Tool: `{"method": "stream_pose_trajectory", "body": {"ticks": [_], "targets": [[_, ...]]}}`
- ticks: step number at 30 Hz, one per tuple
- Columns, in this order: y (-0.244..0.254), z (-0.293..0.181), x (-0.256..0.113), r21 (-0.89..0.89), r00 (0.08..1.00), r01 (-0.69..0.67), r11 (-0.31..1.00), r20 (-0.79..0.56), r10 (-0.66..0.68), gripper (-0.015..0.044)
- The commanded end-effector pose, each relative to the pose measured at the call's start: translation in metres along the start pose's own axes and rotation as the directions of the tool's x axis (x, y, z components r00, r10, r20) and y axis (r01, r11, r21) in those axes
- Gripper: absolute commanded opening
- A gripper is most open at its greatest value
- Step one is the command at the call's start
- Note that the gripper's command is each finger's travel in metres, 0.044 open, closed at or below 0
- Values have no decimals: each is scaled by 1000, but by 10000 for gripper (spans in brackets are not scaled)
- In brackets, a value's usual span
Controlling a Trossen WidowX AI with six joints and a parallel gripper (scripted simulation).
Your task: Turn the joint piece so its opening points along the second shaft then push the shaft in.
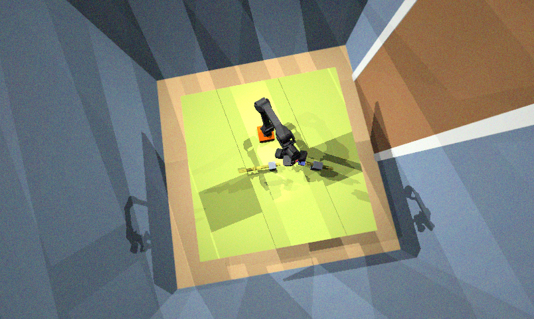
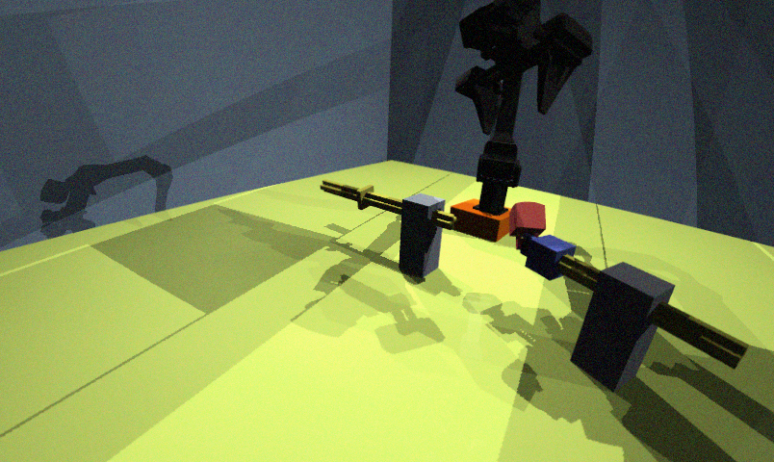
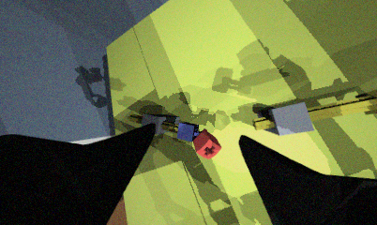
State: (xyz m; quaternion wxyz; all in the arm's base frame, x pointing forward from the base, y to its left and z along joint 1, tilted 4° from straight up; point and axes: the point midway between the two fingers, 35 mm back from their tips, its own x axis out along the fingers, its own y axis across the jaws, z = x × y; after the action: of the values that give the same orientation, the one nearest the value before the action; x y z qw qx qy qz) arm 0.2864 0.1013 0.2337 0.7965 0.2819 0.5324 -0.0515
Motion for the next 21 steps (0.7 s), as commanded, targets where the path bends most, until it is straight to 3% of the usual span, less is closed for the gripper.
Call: {"method": "stream_pose_trajectory", "body": {"ticks": [1, 17, 21], "targets": [[-4, -14, -2, -72, 997, 57, 996, -38, -60, 440], [-41, -80, -20, -436, 908, 270, 859, -181, -377, 440], [-45, -84, -23, -467, 895, 282, 838, -187, -406, 440]]}}
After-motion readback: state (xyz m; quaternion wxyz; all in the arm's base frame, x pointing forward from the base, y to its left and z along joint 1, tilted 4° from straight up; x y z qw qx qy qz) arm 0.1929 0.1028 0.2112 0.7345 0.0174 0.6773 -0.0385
